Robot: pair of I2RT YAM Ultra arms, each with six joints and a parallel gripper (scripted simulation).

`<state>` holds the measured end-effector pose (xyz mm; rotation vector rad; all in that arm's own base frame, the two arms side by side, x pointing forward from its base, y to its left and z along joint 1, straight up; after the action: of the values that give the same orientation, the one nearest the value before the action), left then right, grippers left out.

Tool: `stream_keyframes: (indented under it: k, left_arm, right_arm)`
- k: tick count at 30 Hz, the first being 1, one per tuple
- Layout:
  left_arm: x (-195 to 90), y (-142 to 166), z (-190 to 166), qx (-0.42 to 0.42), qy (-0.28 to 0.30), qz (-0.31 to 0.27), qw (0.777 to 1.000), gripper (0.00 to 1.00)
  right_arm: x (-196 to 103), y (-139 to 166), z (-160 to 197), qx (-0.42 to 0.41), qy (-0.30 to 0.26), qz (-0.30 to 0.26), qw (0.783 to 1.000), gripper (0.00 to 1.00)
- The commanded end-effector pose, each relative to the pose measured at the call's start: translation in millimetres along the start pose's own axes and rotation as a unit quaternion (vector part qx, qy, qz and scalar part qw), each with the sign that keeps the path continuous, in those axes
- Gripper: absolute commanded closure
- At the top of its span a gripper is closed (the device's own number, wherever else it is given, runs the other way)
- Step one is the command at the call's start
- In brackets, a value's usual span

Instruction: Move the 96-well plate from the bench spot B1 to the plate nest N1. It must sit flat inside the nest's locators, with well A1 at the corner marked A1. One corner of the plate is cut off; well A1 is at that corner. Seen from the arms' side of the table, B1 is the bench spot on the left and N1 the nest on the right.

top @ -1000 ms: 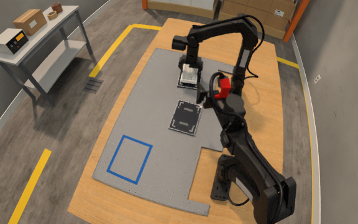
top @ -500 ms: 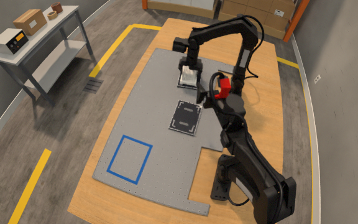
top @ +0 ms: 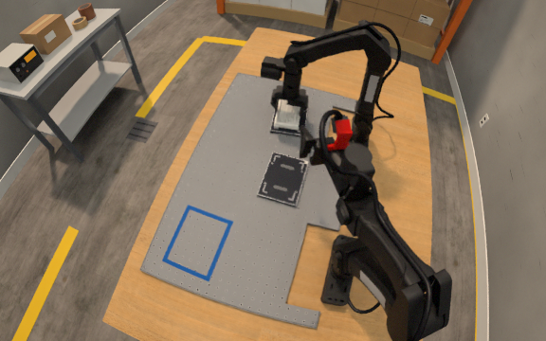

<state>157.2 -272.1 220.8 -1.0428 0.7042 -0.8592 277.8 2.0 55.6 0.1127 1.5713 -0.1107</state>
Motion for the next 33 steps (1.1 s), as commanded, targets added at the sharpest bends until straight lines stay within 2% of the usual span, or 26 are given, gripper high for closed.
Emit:
stream_keyframes:
  k: [1, 15, 33]
  left_arm:
    - [0.5, -7.7, 0.4, 0.001, 0.000, -0.013, 1.000, 0.00]
    - [0.5, -7.7, 0.4, 0.001, 0.000, -0.013, 1.000, 0.00]
    - [0.5, -7.7, 0.4, 0.001, 0.000, -0.013, 1.000, 0.00]
  right_arm:
    - [0.3, 0.2, -1.0, -0.002, 0.013, -0.009, 1.000, 0.22]
    - [-12.6, 0.2, -0.6, -0.002, 0.008, -0.008, 1.000, 0.22]
    - [-12.0, 0.3, 0.3, -0.006, 0.000, -0.007, 1.000, 0.22]
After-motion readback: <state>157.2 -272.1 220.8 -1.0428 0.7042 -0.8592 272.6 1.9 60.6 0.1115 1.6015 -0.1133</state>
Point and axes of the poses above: on each arm, the point where the finger pads meet when closed, its own x axis out along the fingers, its own z axis across the jaws, y = z × x, the point moved 1 cm from there along -x, back along the fingers, and after that the axes turned 14 degrees about x, right-handed, at the moved point
